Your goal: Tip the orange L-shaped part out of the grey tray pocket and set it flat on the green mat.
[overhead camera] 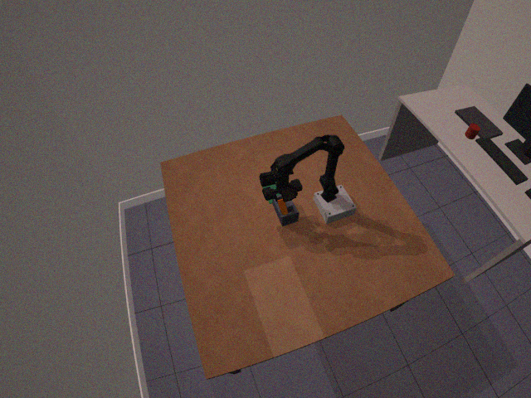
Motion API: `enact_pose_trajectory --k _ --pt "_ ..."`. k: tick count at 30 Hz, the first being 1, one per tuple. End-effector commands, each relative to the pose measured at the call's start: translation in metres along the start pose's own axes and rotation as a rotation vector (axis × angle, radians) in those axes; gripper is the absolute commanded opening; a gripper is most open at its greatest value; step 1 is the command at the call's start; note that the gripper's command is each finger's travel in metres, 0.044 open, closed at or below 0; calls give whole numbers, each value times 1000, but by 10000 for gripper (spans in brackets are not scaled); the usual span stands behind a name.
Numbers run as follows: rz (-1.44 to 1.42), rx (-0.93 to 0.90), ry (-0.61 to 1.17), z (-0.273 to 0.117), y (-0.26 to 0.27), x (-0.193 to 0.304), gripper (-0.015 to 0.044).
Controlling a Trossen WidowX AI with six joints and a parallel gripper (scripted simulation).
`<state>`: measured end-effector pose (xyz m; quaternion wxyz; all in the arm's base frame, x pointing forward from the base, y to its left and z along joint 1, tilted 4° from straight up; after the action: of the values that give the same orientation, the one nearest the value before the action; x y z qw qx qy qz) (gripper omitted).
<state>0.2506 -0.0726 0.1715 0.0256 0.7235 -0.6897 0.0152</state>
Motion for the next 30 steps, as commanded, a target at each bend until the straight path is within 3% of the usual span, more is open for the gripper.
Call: enact_pose_trajectory --k 1,30 --pt "-6 -3 5 6 1 0 280" --pt "-6 -3 5 51 1 0 280"
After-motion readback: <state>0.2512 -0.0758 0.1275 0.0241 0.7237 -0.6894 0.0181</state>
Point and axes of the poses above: the point midway between the two fingers, 35 mm back from their tips, its own z axis out along the fingers, its own y axis across the jaws, x = y × z, the point moved 8 cm from there along -z, back along the fingers, and after that the axes turned 15 degrees about -z, right-handed, at the moved point
